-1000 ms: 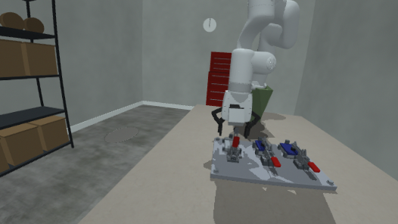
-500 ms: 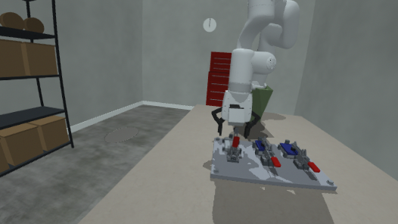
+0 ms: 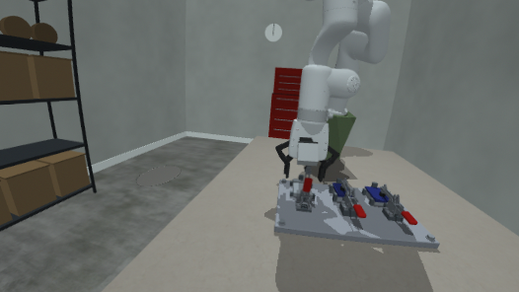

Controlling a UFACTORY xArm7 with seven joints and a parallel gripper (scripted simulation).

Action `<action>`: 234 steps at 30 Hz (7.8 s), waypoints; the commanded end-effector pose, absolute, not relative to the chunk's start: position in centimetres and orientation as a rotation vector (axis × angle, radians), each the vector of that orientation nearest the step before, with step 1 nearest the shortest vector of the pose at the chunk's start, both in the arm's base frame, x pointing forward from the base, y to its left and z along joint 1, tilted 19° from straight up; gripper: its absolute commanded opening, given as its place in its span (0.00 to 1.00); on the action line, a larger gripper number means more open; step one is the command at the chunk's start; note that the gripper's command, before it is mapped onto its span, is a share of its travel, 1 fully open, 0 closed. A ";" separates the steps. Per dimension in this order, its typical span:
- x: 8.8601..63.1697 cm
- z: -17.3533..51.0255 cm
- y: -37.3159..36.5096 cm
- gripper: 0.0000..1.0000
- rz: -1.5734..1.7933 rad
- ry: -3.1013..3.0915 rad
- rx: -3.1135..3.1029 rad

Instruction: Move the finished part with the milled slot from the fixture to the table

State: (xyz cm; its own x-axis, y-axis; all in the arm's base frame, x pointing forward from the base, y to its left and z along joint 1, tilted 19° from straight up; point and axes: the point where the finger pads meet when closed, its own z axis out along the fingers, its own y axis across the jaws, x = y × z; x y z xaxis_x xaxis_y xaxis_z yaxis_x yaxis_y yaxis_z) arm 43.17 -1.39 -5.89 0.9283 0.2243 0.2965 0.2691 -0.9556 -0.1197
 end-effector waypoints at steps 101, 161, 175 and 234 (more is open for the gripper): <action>43.7 -7.6 -1.1 0.00 -0.426 -0.377 -2.930; 42.7 -4.2 -1.8 0.00 -0.426 -0.377 -2.930; 41.6 -2.2 -2.3 0.00 -0.426 -0.377 -2.929; 41.8 -1.8 -4.1 0.00 -0.426 -0.377 -2.930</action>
State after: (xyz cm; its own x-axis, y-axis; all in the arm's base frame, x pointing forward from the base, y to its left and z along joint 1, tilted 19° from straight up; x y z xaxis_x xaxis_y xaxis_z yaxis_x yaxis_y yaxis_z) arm 41.49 -3.41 -1.83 0.9283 0.2243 0.2965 0.2692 -0.9556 -0.1198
